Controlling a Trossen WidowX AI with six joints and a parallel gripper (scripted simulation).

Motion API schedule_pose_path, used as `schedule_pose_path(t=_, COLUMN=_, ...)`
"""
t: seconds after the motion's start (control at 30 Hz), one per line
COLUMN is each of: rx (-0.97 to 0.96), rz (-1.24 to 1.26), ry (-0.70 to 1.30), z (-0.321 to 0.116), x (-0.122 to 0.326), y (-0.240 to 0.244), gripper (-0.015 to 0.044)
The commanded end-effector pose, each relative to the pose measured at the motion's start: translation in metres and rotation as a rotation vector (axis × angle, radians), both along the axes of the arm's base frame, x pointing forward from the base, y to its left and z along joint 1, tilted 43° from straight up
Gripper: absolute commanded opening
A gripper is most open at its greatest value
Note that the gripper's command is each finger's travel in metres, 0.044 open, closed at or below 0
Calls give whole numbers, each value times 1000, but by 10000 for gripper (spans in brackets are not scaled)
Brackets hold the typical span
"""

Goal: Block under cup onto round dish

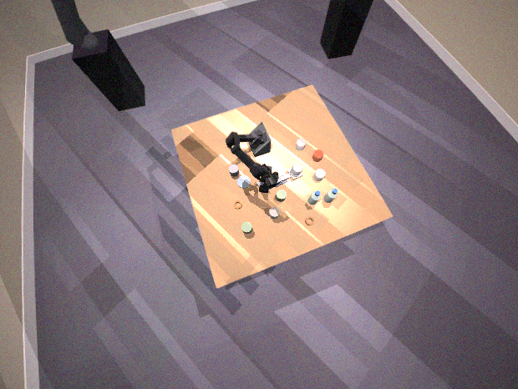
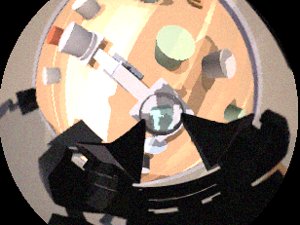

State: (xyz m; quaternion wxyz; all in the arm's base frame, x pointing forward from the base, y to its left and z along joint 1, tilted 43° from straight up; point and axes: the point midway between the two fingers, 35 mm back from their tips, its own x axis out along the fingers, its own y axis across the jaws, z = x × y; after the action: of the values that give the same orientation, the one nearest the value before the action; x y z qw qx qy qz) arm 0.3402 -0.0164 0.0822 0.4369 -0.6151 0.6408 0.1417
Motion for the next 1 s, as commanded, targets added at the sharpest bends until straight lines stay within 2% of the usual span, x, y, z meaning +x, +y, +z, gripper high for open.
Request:
schedule_pose_path(t=0.0, rx=-7, rz=2, ry=4, z=-5, x=0, y=-5, gripper=260)
schedule_pose_path(t=0.23, rx=-8, rz=2, ry=4, z=-11, x=1, y=-11, gripper=260)
schedule_pose_path(t=0.37, rx=-8, rz=2, ry=4, z=-11, x=1, y=-11, gripper=155)
schedule_pose_path(t=0.6, rx=-8, rz=2, ry=4, z=-11, x=1, y=-11, gripper=108)
schedule_pose_path(t=0.73, rx=-6, rz=3, ry=4, z=-5, x=1, y=-5, gripper=3)
schedule_pose_path(t=0.97, rx=-2, rz=3, ry=5, z=24, x=-2, y=24, gripper=0)
